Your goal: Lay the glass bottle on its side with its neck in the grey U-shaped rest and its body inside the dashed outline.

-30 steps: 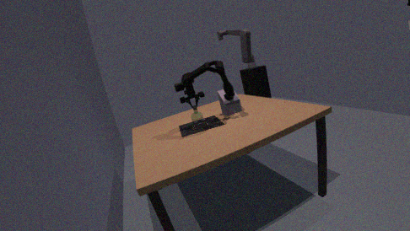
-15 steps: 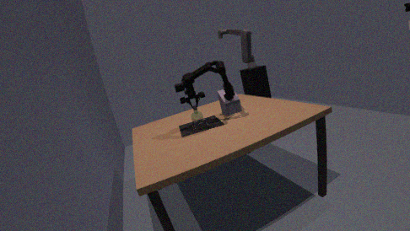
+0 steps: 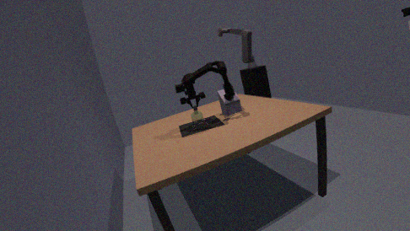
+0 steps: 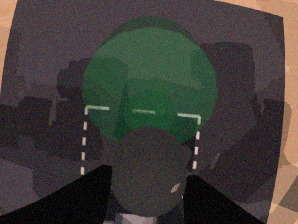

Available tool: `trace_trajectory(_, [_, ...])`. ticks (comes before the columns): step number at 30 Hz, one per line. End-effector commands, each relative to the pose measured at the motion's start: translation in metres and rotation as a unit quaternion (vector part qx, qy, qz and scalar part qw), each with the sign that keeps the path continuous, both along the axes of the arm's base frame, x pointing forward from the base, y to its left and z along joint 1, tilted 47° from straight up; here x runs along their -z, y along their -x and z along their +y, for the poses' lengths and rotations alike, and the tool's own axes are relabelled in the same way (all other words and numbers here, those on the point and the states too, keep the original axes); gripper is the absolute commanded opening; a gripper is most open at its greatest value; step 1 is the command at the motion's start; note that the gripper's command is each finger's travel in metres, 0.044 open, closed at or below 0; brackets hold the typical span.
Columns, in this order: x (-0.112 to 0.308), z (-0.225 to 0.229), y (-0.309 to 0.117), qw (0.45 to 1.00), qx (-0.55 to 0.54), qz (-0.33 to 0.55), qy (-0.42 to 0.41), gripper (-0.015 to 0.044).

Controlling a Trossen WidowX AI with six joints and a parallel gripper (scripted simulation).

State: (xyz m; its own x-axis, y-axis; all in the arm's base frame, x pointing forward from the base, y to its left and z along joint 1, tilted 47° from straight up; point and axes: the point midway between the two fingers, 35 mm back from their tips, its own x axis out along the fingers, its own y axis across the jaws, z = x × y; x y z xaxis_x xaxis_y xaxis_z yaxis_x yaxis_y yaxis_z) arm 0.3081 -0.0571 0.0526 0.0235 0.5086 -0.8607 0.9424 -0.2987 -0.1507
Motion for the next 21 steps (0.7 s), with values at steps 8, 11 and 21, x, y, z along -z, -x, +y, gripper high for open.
trace_trajectory(8, [-0.008, 0.012, -0.004, 1.0, 0.0, 0.001, 0.003, 0.0125])
trace_trajectory(11, [-0.009, 0.014, -0.004, 1.0, 0.001, 0.002, 0.006, 0.0125])
trace_trajectory(21, [-0.012, 0.021, -0.007, 1.0, 0.002, 0.006, 0.016, 0.0125])
